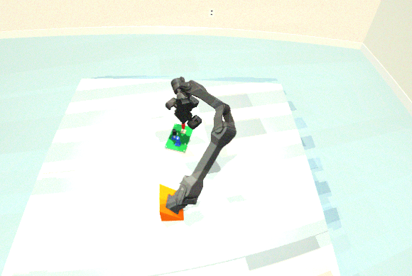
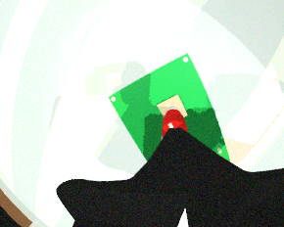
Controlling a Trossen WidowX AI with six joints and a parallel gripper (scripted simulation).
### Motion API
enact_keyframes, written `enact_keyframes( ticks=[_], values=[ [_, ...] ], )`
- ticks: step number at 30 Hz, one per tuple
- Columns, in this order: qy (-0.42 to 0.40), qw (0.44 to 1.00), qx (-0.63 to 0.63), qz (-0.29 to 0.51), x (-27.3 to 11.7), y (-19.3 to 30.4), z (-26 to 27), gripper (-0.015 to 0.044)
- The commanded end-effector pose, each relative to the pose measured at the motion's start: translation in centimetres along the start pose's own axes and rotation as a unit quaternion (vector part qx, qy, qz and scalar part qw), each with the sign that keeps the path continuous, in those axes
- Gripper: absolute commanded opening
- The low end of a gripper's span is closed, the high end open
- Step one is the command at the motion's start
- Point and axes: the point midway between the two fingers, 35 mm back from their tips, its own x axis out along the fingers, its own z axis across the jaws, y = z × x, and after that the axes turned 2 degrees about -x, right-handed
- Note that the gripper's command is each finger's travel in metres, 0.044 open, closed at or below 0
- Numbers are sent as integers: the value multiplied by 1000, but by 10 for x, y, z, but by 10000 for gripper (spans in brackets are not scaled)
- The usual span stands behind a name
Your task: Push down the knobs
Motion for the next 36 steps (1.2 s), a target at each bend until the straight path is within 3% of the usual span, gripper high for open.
enact_keyframes(
  ticks=[1,36],
  values=[
    [3,1000,-1,1,5,0,-1,0],
    [3,1000,-1,0,18,1,-3,0]
  ],
)
